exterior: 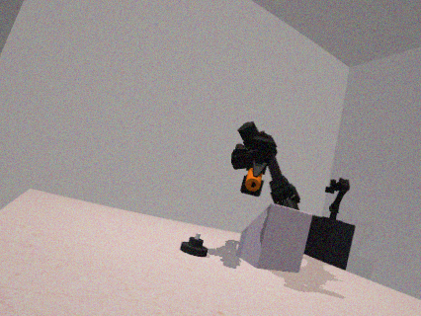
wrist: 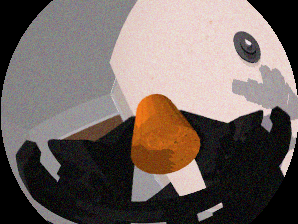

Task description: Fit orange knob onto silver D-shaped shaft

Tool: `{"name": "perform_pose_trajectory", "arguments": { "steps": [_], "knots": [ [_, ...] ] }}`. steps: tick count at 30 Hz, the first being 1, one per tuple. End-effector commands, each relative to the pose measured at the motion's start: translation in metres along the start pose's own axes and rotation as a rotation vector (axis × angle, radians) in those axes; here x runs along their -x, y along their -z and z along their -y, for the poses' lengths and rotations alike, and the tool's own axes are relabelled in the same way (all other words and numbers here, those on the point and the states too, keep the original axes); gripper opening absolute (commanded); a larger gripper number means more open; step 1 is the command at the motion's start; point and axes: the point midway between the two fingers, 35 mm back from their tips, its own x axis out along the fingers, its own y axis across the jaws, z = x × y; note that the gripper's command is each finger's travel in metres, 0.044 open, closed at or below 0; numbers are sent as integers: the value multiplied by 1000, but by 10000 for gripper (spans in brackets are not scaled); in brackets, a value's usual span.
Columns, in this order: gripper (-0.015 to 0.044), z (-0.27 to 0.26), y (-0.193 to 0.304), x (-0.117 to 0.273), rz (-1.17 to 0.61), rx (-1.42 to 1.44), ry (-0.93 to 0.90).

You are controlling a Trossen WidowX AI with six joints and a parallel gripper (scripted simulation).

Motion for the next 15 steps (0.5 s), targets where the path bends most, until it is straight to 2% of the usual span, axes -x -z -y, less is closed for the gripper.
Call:
{"name": "perform_pose_trajectory", "arguments": {
  "steps": [1, 8, 15],
  "knots": [
    [0, -4, 0, 3, 2, 7, -39],
    [0, -3, 0, 3, 1, 7, -87],
    [0, 0, 0, 1, 0, 3, -47]
  ]
}}
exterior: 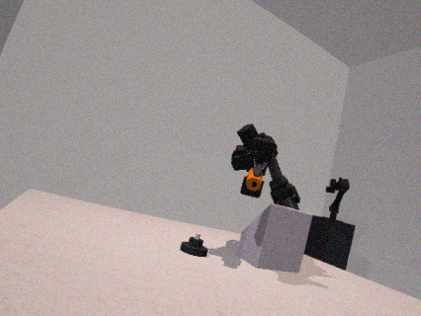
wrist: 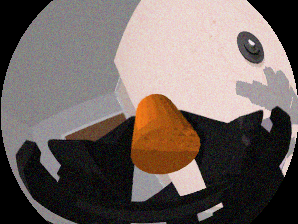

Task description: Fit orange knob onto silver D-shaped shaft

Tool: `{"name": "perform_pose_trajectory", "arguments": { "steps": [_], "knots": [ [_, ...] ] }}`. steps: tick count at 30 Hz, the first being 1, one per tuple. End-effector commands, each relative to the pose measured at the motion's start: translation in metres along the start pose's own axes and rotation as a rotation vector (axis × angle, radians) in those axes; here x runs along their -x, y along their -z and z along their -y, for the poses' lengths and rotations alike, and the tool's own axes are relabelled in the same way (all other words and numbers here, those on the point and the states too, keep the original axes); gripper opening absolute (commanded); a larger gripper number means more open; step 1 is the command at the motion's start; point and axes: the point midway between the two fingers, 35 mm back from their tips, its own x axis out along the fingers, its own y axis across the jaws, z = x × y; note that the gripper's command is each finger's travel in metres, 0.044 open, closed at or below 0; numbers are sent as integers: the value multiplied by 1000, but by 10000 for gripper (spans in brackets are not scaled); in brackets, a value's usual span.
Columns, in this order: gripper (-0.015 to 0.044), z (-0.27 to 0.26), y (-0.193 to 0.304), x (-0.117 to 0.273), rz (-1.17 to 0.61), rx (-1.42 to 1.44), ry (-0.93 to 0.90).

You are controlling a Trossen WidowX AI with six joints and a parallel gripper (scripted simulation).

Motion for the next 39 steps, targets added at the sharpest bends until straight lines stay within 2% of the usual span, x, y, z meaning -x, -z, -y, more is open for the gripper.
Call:
{"name": "perform_pose_trajectory", "arguments": {
  "steps": [1, 26, 39],
  "knots": [
    [0, -1, -1, 0, 4, -2, -1],
    [0, 0, -1, -1, 4, 0, -15],
    [0, 13, -1, -18, 3, -2, 190]
  ]
}}
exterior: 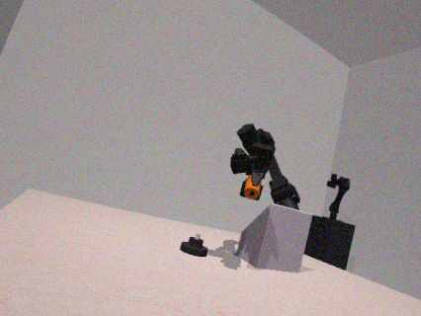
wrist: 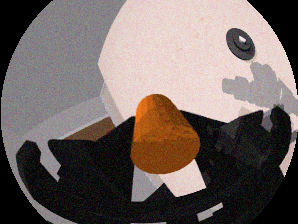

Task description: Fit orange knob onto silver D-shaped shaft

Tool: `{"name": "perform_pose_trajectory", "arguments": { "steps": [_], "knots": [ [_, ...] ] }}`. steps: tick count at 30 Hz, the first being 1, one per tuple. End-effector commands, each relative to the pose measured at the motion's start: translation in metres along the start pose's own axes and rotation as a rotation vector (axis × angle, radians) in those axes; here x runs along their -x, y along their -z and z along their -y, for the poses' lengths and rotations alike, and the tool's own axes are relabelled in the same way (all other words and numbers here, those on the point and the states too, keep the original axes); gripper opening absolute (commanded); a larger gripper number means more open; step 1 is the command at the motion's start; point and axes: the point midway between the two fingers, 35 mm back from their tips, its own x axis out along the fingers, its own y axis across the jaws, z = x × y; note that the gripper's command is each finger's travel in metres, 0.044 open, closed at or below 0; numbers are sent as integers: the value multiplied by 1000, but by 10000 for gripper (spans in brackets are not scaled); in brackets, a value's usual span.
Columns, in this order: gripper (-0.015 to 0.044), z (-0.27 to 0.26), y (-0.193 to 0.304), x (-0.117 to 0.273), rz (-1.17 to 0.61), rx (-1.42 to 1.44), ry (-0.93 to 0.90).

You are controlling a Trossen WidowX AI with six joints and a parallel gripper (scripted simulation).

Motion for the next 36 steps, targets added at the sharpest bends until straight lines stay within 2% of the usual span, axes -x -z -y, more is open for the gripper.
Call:
{"name": "perform_pose_trajectory", "arguments": {
  "steps": [1, 36],
  "knots": [
    [0, -1, -2, -5, 7, -2, 64],
    [0, 27, -2, -56, 3, -14, 706]
  ]
}}
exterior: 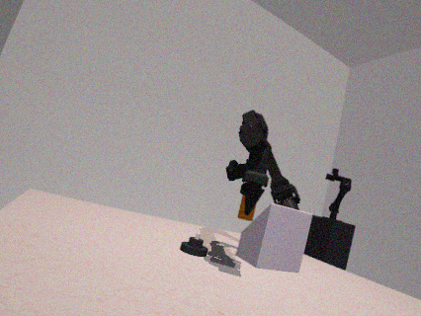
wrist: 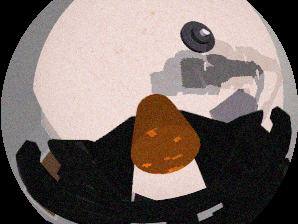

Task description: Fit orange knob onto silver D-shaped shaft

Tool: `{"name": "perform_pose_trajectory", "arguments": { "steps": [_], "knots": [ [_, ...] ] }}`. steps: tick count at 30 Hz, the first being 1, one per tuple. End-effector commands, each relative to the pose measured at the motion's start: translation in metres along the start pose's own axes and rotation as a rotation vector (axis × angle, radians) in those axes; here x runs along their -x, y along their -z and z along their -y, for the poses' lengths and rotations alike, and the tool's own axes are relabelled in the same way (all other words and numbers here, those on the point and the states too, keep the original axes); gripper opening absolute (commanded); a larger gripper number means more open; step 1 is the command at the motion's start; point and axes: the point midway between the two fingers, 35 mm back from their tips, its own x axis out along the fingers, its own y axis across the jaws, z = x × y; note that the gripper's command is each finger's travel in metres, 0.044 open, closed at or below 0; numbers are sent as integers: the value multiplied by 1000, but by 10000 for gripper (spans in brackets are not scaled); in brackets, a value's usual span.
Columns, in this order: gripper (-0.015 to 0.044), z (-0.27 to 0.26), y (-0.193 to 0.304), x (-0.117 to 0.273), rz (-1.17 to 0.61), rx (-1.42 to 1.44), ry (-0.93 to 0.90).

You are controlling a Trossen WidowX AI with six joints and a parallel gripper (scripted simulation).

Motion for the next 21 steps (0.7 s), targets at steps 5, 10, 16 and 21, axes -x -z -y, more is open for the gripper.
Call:
{"name": "perform_pose_trajectory", "arguments": {
  "steps": [5, 10, 16, 21],
  "knots": [
    [0, -3, -2, -11, 15, -4, 94],
    [0, -4, -5, -34, 16, -4, 101],
    [0, -3, -8, -67, 18, -6, 113],
    [0, -1, -10, -93, 19, -7, 125]
  ]
}}
